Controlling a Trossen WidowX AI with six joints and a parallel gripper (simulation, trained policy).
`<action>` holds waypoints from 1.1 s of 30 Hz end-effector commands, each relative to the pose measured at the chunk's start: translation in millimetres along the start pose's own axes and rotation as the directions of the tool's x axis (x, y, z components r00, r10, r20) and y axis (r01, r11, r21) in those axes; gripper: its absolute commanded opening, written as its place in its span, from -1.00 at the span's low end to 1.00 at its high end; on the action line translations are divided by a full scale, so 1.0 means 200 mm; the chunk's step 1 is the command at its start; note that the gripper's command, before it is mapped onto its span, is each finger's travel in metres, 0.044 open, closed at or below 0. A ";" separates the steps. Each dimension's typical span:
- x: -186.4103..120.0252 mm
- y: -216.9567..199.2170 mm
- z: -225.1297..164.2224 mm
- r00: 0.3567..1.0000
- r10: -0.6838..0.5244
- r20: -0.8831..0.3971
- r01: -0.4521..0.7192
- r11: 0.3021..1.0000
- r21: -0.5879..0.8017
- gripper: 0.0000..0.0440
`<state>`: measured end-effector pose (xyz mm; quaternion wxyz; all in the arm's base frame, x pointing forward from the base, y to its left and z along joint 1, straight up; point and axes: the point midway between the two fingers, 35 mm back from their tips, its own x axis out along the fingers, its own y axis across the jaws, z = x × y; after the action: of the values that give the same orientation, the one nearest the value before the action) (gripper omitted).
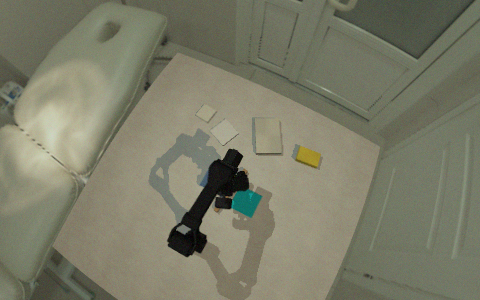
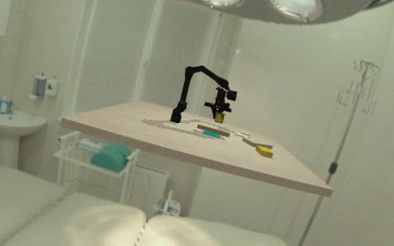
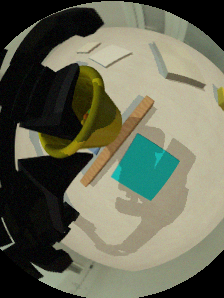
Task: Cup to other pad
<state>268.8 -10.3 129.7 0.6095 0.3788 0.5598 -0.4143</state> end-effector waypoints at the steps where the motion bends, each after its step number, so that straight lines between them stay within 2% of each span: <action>1: -0.02 -0.01 0.06 0.999 0.031 0.018 -0.031 0.999 0.037 -0.92; 15: 0.01 -0.07 0.24 0.994 0.080 0.071 -0.090 0.986 0.143 -0.96; 33: 0.18 -0.17 0.35 0.990 0.092 0.107 -0.115 0.965 0.235 -0.97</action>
<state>267.4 -87.6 105.8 0.6071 0.4571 0.4594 -0.4599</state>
